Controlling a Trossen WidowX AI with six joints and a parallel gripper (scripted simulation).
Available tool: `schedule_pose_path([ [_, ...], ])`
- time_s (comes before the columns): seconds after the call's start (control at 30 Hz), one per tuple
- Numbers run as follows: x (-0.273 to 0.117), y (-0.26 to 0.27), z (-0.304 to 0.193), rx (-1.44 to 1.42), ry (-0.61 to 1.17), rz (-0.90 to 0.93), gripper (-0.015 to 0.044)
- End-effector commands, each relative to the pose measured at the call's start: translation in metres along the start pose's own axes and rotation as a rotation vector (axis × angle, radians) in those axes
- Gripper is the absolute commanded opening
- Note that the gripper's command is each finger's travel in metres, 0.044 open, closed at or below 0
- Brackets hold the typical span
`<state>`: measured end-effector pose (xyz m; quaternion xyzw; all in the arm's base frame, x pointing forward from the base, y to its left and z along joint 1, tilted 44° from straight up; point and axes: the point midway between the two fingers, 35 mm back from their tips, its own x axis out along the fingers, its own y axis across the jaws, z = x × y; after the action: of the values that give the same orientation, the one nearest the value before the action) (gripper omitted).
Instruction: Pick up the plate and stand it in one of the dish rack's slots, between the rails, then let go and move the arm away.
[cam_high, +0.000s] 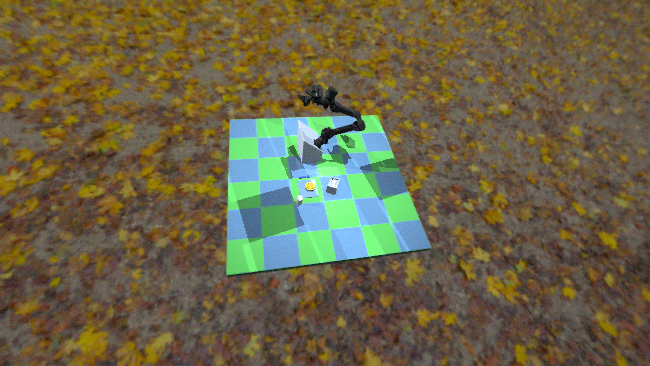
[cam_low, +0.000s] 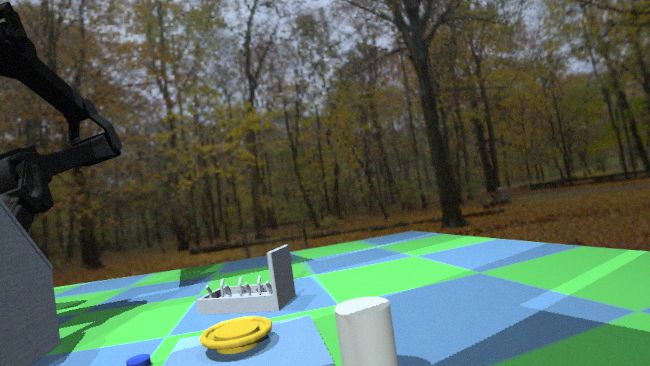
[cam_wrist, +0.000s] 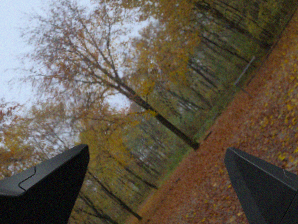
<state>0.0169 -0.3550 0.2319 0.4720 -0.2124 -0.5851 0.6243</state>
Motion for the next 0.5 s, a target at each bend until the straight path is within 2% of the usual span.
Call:
schedule_pose_path([
  [0.0,0.015,0.002,-0.024,-0.070,0.105,-0.027,0.0400],
  [0.47,0.042,-0.002,-0.108,-0.322,0.445,-0.086,0.0400],
])
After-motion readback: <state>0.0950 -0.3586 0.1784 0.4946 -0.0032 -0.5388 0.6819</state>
